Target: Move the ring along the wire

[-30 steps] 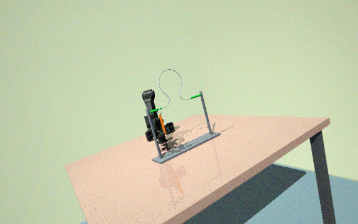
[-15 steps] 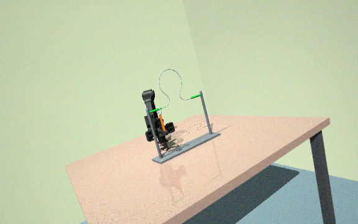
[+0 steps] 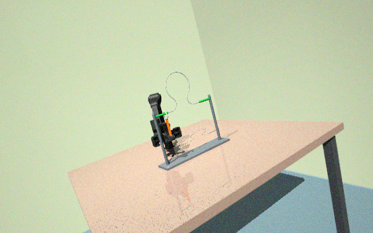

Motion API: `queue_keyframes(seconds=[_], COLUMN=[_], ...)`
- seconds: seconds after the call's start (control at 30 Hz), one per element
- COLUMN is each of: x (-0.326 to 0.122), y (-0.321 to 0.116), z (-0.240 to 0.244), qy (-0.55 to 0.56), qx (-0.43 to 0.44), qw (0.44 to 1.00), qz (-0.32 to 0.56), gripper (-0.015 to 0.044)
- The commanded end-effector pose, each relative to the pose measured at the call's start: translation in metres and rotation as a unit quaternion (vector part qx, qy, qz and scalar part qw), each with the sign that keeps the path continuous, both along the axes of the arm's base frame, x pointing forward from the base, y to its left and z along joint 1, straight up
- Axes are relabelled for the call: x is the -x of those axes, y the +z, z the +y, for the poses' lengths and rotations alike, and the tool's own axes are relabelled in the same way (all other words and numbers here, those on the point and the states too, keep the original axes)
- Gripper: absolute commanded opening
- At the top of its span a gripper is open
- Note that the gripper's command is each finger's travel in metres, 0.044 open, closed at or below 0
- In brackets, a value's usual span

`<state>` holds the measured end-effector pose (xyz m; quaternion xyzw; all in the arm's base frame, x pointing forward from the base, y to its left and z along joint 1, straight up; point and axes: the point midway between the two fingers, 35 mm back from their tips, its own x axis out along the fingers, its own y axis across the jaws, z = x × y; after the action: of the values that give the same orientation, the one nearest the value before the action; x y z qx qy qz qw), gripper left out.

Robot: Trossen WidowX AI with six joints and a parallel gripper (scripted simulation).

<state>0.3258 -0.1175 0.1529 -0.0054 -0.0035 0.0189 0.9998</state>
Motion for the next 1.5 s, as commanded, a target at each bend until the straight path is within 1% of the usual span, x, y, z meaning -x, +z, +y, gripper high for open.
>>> queue_keyframes(seconds=[0.0,0.63,1.47], x=[-0.001,0.0,0.0], y=[0.007,0.01,0.01], z=[-0.001,-0.001,0.024], qy=[0.001,0.001,0.001], qx=[0.001,0.001,-0.003], qw=[1.0,1.0,1.0], qz=[-0.003,-0.003,-0.003], gripper=[-0.015,-0.015,-0.015])
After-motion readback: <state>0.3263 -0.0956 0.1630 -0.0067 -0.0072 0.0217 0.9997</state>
